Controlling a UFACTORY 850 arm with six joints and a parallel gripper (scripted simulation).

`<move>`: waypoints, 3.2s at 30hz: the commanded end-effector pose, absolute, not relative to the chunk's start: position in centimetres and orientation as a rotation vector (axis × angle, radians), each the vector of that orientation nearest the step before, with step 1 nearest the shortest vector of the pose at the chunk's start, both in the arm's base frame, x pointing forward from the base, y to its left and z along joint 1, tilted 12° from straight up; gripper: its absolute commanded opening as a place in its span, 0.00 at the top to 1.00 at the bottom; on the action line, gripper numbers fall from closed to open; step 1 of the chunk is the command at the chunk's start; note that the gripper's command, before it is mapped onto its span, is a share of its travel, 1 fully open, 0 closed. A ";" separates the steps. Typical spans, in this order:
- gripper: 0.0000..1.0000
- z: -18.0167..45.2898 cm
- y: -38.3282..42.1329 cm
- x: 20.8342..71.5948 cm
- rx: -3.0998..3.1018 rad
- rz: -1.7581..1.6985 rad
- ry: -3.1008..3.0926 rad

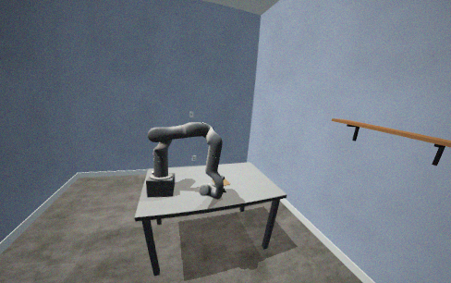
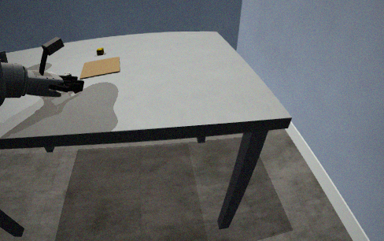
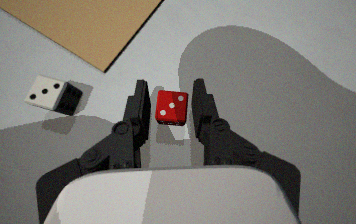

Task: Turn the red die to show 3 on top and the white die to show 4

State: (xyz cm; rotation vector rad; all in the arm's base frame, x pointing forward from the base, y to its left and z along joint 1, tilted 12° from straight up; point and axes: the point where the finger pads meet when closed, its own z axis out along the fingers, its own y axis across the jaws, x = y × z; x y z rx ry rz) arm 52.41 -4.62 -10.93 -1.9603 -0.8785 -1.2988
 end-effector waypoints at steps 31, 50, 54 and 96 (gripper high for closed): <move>0.58 -6.5 -8.8 50.2 -1.960 -1.301 -0.879; 0.58 -3.6 -8.7 50.0 -1.960 -1.241 -0.890; 0.58 -3.6 -6.7 49.0 -1.974 -1.027 -0.933; 0.58 0.4 -5.6 53.6 -2.637 -0.118 -1.319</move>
